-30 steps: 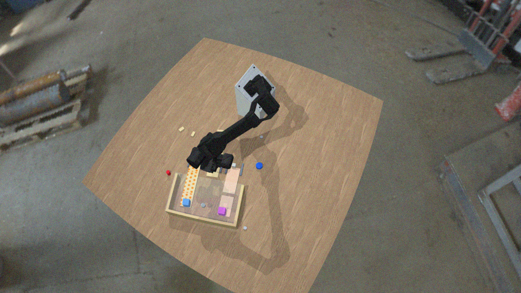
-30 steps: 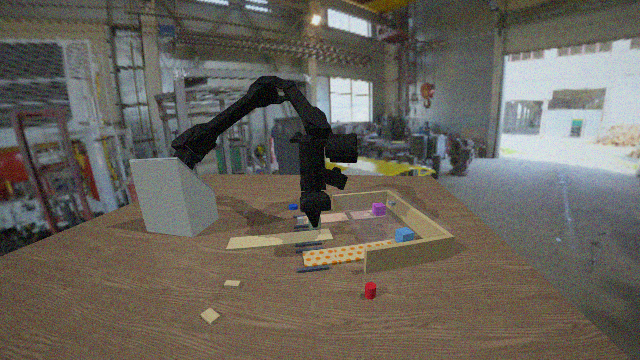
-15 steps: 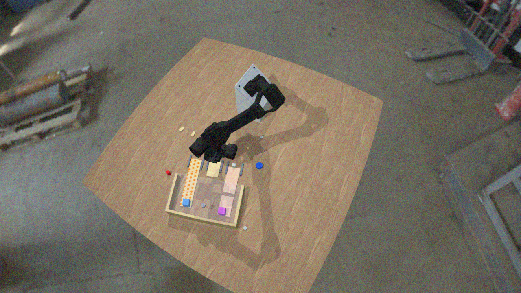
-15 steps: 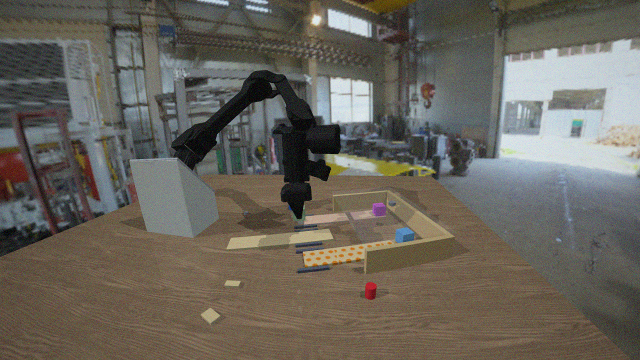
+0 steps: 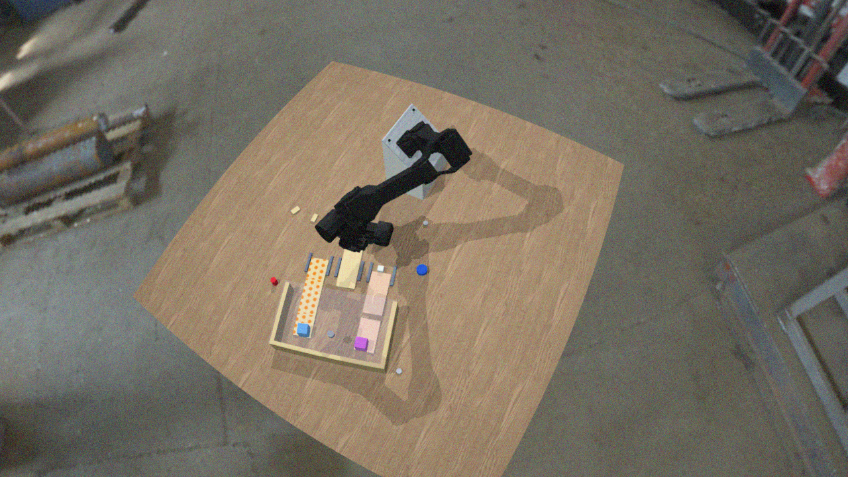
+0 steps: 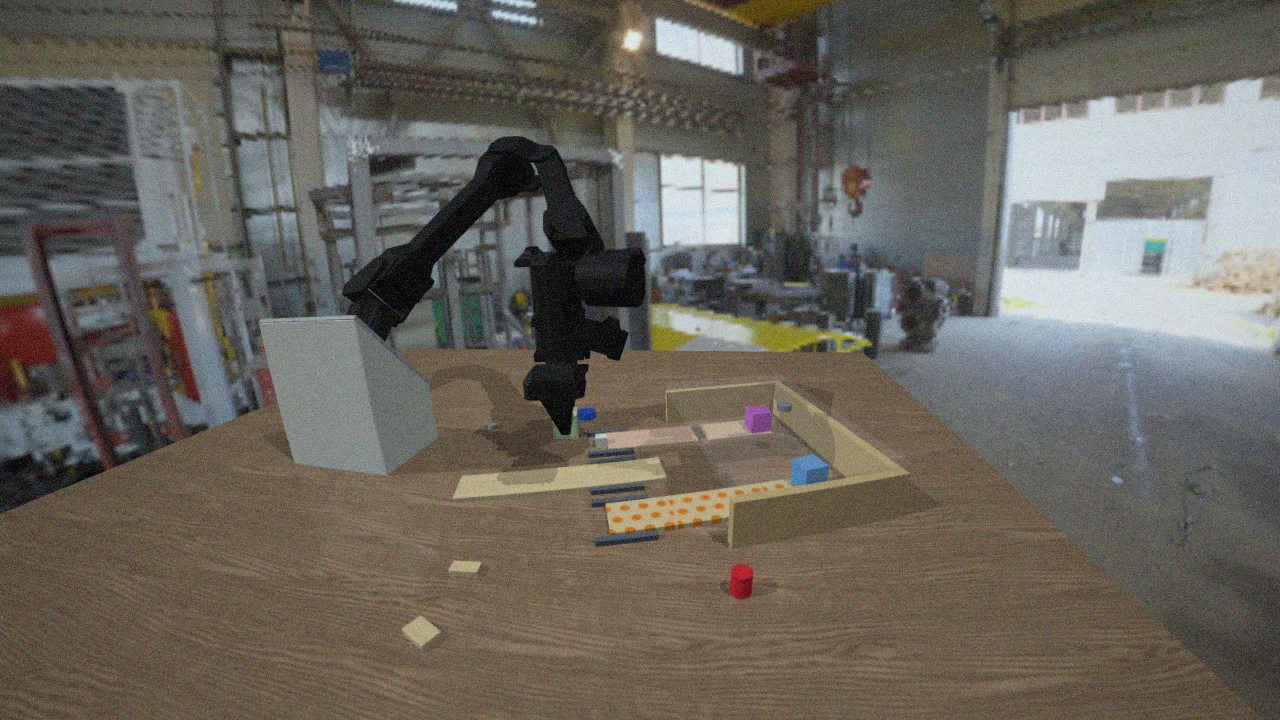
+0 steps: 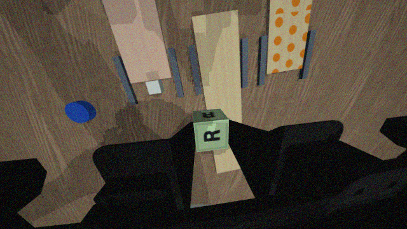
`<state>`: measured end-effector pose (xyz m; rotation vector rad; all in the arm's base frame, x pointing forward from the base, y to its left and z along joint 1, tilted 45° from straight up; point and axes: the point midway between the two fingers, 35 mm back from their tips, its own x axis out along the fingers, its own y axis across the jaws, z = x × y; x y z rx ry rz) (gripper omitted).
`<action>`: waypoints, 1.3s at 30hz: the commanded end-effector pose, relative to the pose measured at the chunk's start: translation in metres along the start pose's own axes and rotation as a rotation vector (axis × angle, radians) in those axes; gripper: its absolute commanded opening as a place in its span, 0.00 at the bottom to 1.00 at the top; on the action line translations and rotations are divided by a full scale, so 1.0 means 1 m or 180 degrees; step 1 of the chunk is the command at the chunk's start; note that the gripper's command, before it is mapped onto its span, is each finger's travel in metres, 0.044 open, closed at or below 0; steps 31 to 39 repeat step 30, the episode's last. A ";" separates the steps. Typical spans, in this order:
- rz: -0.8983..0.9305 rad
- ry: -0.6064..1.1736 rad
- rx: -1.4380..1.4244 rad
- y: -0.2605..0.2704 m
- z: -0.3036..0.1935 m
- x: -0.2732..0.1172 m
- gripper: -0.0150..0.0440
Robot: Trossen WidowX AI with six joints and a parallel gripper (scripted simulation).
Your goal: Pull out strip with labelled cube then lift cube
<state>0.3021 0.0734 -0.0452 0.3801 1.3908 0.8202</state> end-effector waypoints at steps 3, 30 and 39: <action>-0.0022 -0.0022 -0.0007 -0.001 -0.002 -0.030 0.25; -0.0022 -0.0022 -0.0007 -0.001 -0.002 -0.034 0.25; -0.0022 -0.0022 -0.0007 -0.001 -0.002 -0.034 0.25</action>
